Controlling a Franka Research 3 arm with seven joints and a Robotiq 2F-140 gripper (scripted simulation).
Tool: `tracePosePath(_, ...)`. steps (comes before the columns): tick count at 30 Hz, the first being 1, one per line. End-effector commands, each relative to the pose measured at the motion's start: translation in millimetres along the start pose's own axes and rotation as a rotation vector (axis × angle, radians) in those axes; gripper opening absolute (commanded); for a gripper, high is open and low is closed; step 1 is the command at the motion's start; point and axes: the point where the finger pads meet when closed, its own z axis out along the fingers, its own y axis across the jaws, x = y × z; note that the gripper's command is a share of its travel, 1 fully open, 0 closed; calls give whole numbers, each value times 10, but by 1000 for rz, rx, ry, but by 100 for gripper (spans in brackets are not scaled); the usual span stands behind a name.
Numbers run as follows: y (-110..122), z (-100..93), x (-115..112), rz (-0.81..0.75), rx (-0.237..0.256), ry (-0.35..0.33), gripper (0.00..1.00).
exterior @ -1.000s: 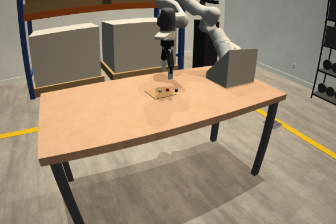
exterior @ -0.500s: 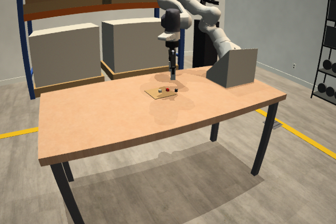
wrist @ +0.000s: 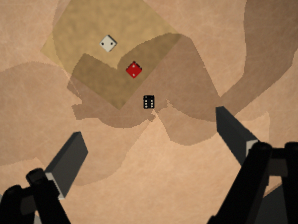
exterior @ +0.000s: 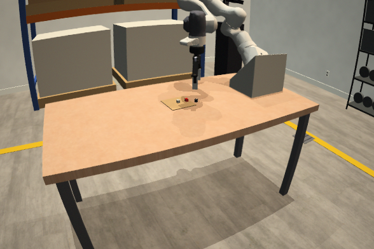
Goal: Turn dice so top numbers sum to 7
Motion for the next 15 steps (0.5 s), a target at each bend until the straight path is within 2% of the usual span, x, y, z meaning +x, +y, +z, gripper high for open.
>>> tracePosePath(1, 4, -1, -58, 168, 14, 15, 100)
tracePosePath(2, 6, 0, -62, 171, 14, 15, 100)
tracePosePath(3, 6, 0, -62, 171, 14, 15, 19)
tracePosePath(15, 6, 0, -62, 171, 14, 15, 19)
